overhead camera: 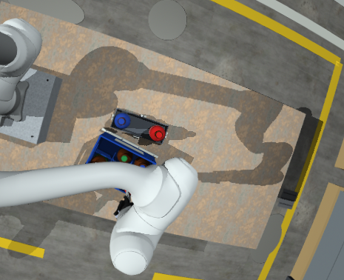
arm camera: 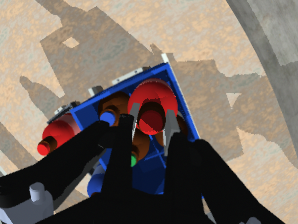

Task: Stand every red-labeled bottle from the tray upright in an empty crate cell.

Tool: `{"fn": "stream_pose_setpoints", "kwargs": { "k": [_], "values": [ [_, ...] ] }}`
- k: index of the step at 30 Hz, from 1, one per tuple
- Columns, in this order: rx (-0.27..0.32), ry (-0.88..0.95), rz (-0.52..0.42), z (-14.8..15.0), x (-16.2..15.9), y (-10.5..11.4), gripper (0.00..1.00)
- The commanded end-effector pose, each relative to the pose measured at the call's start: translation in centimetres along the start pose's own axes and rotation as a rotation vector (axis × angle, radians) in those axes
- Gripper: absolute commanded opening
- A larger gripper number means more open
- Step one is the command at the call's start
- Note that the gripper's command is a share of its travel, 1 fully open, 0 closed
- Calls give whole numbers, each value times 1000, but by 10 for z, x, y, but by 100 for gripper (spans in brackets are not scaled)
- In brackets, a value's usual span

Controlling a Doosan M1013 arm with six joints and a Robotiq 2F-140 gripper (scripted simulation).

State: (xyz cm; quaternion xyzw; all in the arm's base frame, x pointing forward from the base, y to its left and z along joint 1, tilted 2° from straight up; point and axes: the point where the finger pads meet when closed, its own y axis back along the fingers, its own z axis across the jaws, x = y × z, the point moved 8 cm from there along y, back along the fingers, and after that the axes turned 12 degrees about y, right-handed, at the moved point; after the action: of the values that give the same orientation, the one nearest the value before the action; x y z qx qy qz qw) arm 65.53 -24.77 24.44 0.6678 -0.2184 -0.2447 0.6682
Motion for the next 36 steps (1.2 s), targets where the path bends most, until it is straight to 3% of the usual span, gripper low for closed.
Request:
{"fn": "stream_pose_setpoints", "kwargs": {
  "k": [1,36],
  "values": [
    [0,0,0,0,0,-2,0],
    [0,0,0,0,0,-8,0]
  ]
}}
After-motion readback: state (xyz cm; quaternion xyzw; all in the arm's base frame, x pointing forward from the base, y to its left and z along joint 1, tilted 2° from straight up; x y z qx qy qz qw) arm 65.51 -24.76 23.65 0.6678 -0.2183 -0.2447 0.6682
